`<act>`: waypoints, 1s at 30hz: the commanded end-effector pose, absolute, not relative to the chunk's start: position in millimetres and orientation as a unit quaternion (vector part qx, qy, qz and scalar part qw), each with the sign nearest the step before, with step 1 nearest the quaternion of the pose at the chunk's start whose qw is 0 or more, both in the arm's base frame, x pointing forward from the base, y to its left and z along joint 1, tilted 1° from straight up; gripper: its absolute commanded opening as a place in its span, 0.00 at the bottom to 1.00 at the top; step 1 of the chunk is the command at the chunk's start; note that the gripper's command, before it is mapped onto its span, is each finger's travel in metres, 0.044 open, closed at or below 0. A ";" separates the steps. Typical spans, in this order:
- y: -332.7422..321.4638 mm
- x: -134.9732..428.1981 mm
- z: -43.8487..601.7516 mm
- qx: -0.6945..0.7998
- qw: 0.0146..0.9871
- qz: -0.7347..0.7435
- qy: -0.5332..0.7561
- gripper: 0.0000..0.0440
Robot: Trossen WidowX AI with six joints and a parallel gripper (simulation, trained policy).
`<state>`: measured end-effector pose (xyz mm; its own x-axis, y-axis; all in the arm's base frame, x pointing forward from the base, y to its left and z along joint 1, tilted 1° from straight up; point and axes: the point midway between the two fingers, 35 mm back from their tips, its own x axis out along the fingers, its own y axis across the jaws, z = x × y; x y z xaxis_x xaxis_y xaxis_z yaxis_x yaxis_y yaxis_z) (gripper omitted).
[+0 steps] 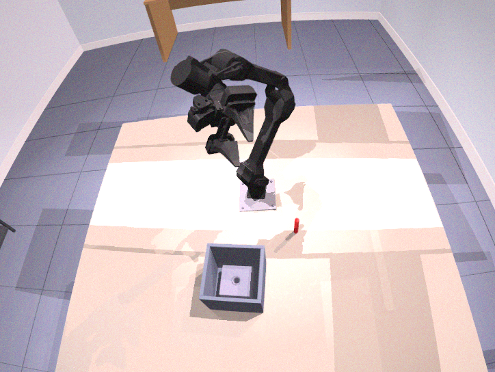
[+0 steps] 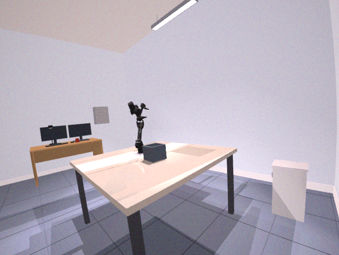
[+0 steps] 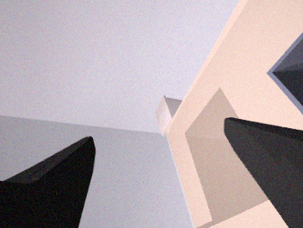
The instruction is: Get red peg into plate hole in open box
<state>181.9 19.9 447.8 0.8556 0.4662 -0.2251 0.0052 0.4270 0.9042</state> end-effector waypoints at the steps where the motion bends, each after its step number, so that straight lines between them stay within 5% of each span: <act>1: 20.4 182.0 446.5 0.520 0.810 0.142 0.232 0.97; 30: 77.6 207.9 315.3 0.628 0.550 -0.026 0.550 1.00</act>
<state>208.6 72.0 327.7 0.4425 0.6651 -0.6016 0.6690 0.2019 0.7153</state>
